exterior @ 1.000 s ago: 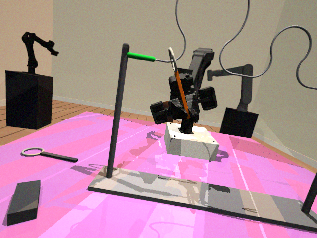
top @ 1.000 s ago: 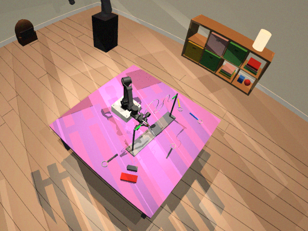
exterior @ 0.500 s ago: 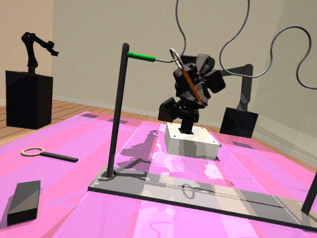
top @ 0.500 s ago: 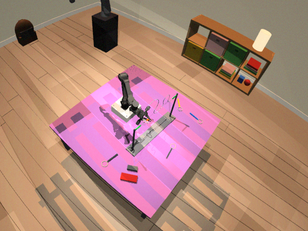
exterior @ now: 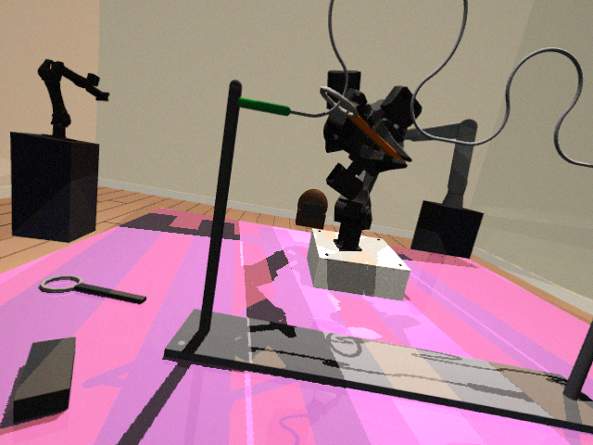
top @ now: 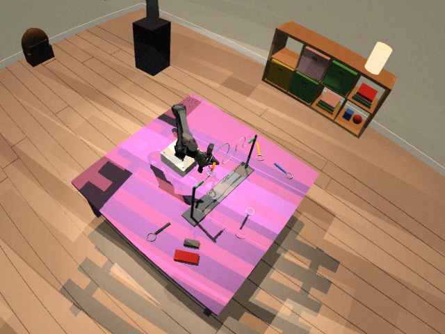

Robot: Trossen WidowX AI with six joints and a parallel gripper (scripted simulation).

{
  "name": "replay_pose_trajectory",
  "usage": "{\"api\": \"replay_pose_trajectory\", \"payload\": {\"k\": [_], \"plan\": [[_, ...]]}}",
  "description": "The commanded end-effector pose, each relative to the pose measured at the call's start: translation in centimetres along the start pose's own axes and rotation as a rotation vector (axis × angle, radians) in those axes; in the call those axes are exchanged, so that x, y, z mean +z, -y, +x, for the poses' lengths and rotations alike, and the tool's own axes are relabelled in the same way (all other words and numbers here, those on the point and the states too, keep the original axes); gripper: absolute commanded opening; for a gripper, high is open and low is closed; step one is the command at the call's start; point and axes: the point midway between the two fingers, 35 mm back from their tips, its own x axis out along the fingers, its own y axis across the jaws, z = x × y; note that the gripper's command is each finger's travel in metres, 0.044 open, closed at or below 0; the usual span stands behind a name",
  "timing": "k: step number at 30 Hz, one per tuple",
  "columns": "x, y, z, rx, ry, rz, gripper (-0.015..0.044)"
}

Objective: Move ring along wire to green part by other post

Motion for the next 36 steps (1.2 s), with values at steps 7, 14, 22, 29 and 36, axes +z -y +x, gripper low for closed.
{"api": "replay_pose_trajectory", "payload": {"k": [7,14,22,29,36], "plan": [[0.2,-3.7,-0.8,0.120,-0.041,0.200,-0.0150],[0.9,-6.0,-1.3,0.206,-0.043,0.343,-0.0150],[2.1,-8.5,-2.0,0.303,-0.046,0.506,-0.0150],[3.4,-10.4,-2.8,0.384,-0.051,0.644,-0.0150],[4.9,-12.0,-3.4,0.442,-0.033,0.771,-0.0150]]}}
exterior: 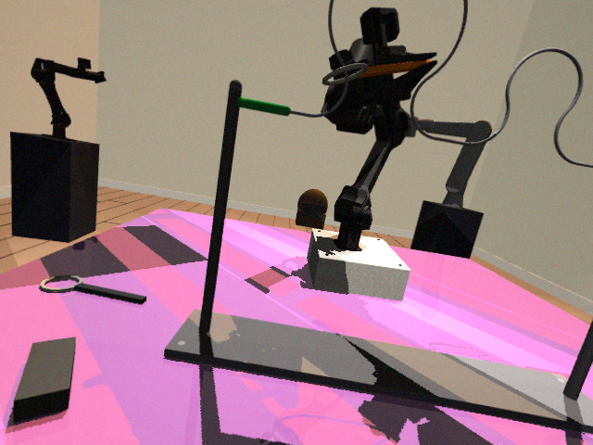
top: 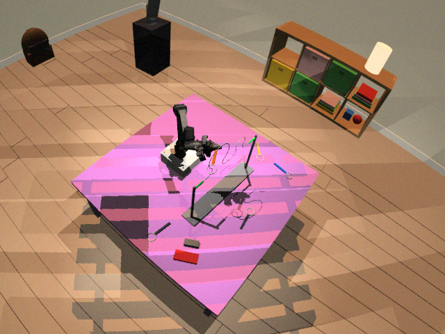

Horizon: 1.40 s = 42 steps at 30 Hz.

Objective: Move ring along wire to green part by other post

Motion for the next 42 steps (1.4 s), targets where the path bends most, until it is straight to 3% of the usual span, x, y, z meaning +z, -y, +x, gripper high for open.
{"api": "replay_pose_trajectory", "payload": {"k": [1,17,42], "plan": [[0.0,-1.2,0.3,0.033,0.023,0.055,-0.0150],[0.6,-4.7,0.4,0.088,0.058,0.195,-0.0150],[0.7,-4.7,0.3,-0.056,0.065,0.016,-0.0150]]}}
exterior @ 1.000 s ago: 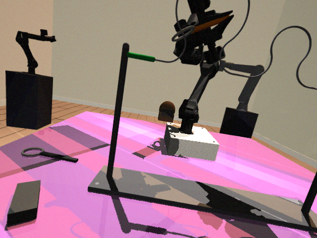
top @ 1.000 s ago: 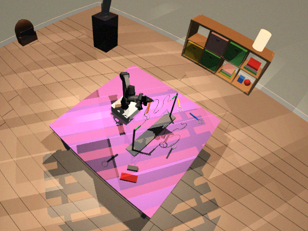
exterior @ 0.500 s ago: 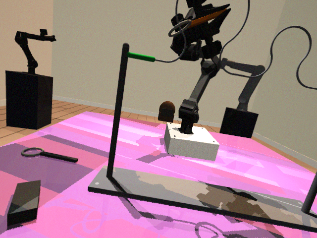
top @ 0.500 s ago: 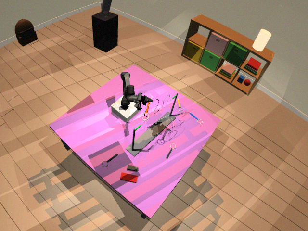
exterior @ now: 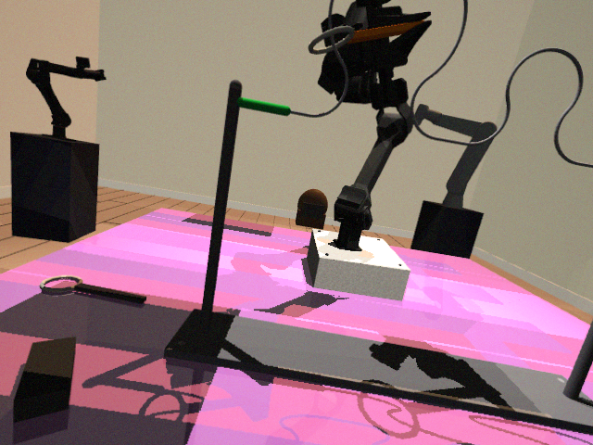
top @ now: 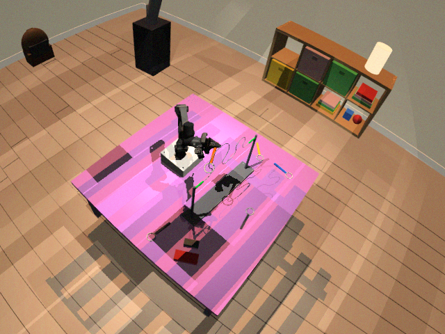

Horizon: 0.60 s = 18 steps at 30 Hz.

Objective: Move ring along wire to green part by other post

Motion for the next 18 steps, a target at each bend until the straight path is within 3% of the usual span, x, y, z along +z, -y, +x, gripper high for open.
{"api": "replay_pose_trajectory", "payload": {"k": [1,18], "plan": [[-0.12,0.07,0.02,-0.026,0.000,-0.043,-0.0150],[-0.07,0.76,0.06,-0.140,0.020,-0.228,-0.0150]]}}
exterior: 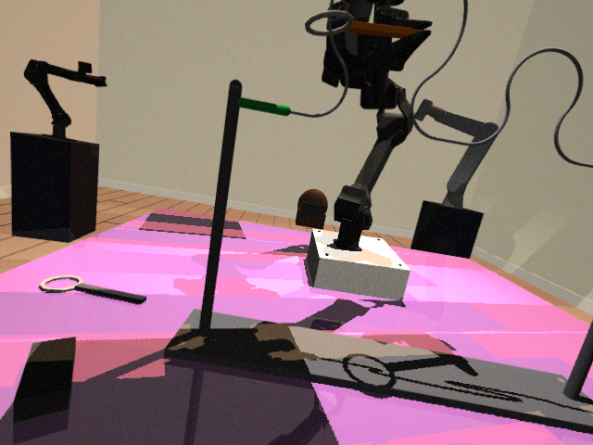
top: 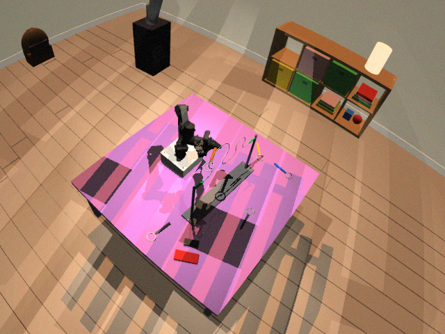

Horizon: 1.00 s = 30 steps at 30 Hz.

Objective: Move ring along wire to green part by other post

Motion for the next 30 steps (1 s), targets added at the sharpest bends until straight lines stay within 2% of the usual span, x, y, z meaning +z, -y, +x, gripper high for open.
{"api": "replay_pose_trajectory", "payload": {"k": [1,30], "plan": [[-0.1,0.1,0.0,-0.024,0.000,-0.043,-0.0150],[0.1,1.3,0.1,-0.206,0.039,-0.357,-0.0150]]}}
